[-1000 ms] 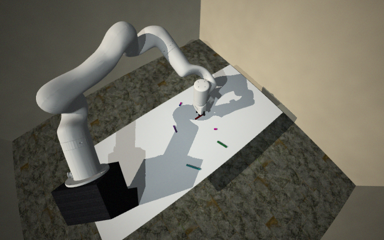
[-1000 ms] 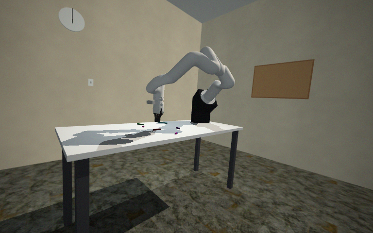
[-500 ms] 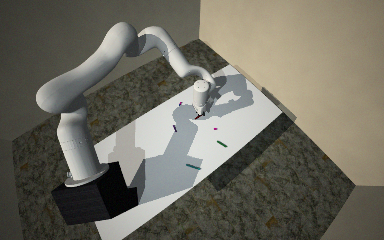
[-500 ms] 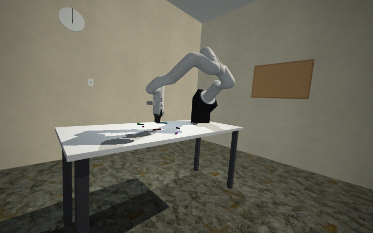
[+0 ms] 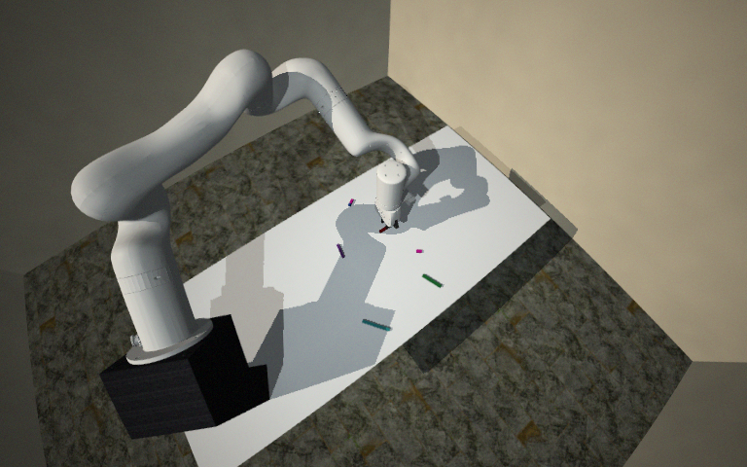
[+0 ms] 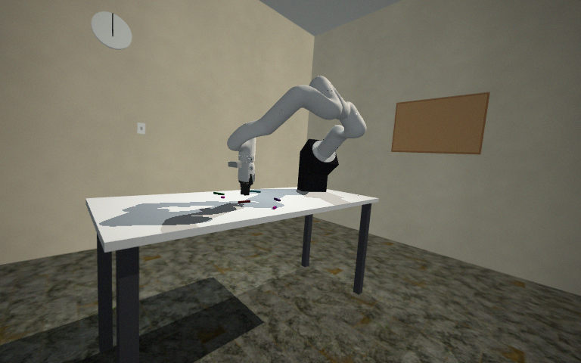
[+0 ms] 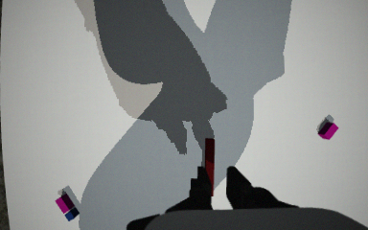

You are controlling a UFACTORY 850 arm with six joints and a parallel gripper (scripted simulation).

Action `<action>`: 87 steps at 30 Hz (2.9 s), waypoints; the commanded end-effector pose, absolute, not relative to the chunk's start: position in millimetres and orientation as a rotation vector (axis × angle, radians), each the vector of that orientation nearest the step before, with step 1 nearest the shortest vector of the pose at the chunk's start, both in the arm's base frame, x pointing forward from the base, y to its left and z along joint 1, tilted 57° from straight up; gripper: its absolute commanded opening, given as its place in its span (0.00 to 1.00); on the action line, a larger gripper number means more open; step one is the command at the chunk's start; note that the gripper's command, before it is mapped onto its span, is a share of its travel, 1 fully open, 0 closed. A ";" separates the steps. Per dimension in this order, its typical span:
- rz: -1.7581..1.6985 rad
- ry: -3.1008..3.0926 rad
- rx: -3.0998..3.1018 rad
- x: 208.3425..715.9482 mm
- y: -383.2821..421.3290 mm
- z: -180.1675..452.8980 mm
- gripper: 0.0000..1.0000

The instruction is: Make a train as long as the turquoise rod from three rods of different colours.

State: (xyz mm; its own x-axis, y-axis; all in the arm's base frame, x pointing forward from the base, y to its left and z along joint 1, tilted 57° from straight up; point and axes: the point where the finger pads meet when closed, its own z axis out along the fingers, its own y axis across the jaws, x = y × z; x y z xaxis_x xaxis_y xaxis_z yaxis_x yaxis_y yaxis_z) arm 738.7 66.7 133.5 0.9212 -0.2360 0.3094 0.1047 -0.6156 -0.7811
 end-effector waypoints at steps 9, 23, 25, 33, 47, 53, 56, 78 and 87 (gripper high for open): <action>-0.487 0.094 -2.182 745.1 77.4 125.6 0.24; -0.487 0.094 -2.182 748.6 84.6 120.3 0.24; -0.487 0.094 -2.182 748.8 85.0 120.1 0.24; -0.487 0.094 -2.182 749.0 85.3 119.8 0.24; -0.487 0.094 -2.182 749.0 85.3 119.8 0.24; -0.487 0.094 -2.182 749.0 85.3 119.8 0.24; -0.487 0.094 -2.182 749.0 85.3 119.8 0.24; -0.487 0.094 -2.182 749.6 85.1 120.0 0.24; -0.487 0.094 -2.182 749.7 85.1 120.1 0.24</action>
